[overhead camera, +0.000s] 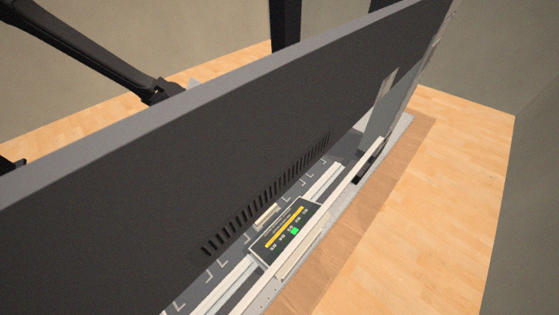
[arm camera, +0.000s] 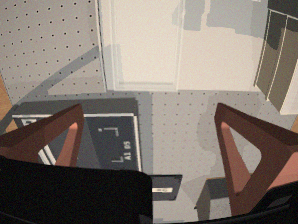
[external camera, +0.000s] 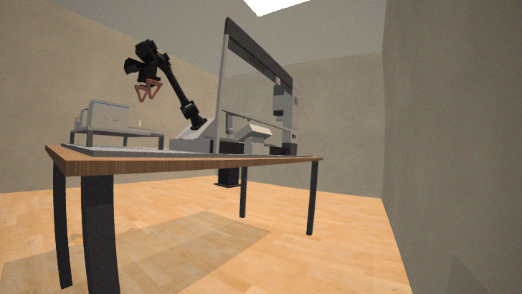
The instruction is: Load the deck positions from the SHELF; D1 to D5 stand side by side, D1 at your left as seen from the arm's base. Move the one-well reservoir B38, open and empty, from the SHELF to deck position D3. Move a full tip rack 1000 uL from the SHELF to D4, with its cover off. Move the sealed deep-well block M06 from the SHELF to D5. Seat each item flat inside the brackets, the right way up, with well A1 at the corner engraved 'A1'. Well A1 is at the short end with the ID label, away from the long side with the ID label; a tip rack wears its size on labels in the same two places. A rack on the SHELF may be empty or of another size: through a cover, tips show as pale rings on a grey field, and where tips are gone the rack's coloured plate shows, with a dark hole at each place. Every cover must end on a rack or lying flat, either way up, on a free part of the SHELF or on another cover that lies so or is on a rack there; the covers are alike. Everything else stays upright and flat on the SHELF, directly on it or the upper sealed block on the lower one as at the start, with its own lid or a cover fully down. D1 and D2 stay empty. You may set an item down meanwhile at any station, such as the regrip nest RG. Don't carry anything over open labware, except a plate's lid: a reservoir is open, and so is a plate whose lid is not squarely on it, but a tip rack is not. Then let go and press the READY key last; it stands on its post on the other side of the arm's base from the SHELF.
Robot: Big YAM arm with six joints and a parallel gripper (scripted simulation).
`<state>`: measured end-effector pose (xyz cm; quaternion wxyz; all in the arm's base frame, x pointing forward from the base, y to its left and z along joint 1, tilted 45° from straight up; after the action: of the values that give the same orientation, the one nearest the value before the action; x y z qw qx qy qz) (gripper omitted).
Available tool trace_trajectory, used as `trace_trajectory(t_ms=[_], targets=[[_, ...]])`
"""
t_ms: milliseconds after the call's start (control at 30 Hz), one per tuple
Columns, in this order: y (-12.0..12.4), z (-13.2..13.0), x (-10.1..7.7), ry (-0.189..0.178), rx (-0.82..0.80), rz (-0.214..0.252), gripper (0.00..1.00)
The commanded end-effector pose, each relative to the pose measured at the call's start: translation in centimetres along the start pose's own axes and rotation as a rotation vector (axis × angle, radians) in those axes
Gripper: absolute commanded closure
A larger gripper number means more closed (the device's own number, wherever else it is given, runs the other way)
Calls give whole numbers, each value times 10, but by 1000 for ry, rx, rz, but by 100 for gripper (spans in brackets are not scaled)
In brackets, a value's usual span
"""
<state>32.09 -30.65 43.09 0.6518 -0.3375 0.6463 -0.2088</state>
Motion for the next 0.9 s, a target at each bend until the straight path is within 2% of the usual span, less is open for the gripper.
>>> trace_trajectory(t_ms=[0,767,800,867], targets=[[-12,0,-17,-24,22,-32,0],[-12,0,-17,-24,22,-32,0],[-28,-2,-17,-13,18,-26,0],[-32,-20,-42,-30,41,-54,0]])
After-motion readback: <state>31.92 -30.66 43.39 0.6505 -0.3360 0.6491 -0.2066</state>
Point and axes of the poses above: the point where the finger pads meet when closed, its own x axis out along the fingers, its own z axis across the jaws, y = z × x, the point moved 3 cm from there along -x, back along the fingers, and after that the axes turned 5 degrees about -x, right-handed, at the moved point
